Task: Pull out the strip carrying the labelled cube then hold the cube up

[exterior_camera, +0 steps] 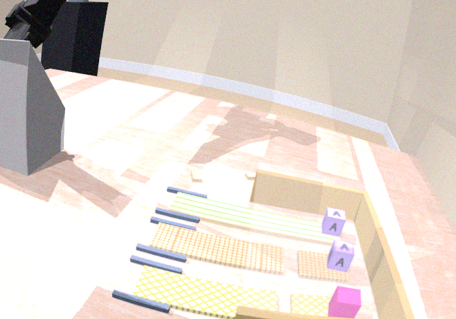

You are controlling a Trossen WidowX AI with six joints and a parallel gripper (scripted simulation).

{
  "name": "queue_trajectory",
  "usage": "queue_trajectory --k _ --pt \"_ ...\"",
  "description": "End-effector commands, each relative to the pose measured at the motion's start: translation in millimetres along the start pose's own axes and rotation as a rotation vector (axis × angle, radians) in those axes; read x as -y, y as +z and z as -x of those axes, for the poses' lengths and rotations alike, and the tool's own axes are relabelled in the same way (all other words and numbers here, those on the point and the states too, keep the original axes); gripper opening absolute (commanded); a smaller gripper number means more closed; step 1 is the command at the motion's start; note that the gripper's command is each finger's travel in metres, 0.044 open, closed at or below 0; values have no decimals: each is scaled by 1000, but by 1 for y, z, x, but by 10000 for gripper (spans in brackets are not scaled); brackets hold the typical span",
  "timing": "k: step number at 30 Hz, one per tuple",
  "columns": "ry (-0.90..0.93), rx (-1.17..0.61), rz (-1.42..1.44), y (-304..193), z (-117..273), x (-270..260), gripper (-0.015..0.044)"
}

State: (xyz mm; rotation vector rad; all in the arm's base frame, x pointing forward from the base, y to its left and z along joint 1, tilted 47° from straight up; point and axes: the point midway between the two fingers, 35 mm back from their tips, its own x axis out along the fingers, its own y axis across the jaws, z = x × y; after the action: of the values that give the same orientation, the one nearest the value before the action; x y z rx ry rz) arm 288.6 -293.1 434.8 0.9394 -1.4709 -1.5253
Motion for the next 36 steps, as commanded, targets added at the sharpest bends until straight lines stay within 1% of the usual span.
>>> queue_trajectory --k 1,4,10,14,20,22,28,30,33,36 --pt "4 1 -7 2 0 -2 400" --pt "53 15 -109 24 -7 -26 400" --pt "109 135 -344 93 -45 -60 400" --pt "189 183 -449 142 -53 -87 400" --pt "283 296 -662 217 -66 -108 400" --pt "349 286 -707 228 -61 -121 400" --pt "532 397 -958 322 -50 -141 400" --pt "598 433 -1037 353 -41 -144 400" --pt "730 485 -1094 384 -31 -147 400" --pt "838 520 -1187 422 -9 -148 400"
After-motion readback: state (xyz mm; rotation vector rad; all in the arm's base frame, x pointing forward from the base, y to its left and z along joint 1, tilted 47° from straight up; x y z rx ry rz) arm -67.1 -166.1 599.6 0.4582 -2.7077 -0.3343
